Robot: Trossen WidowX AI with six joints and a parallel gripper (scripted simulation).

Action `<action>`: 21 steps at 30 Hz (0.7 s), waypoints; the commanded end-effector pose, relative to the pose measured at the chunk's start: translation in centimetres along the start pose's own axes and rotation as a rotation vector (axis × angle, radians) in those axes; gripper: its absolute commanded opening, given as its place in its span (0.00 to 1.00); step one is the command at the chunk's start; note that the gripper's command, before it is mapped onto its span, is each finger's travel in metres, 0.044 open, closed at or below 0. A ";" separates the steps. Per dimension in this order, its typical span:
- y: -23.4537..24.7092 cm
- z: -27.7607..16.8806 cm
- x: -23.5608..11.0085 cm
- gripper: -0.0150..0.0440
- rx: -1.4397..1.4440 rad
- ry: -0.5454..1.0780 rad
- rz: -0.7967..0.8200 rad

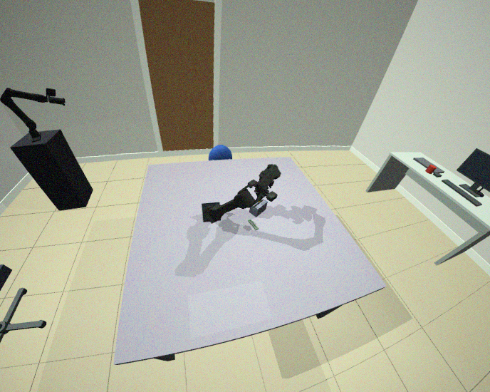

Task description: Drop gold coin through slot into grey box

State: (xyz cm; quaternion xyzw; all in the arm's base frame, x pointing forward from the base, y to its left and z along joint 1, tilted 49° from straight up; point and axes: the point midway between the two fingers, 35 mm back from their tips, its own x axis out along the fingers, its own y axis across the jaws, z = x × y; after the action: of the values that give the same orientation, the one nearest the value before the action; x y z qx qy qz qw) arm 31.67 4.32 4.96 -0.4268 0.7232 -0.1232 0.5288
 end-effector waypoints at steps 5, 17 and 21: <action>-0.1 -0.1 0.5 0.25 -0.006 0.003 -0.004; -0.1 -0.1 1.0 0.25 -0.006 0.003 -0.004; -0.1 -0.1 1.2 0.25 -0.006 0.003 -0.004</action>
State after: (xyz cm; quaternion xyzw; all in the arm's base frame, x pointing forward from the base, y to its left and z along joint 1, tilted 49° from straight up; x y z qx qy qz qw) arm 31.60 3.62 4.35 -0.4267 0.7231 -0.1234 0.5290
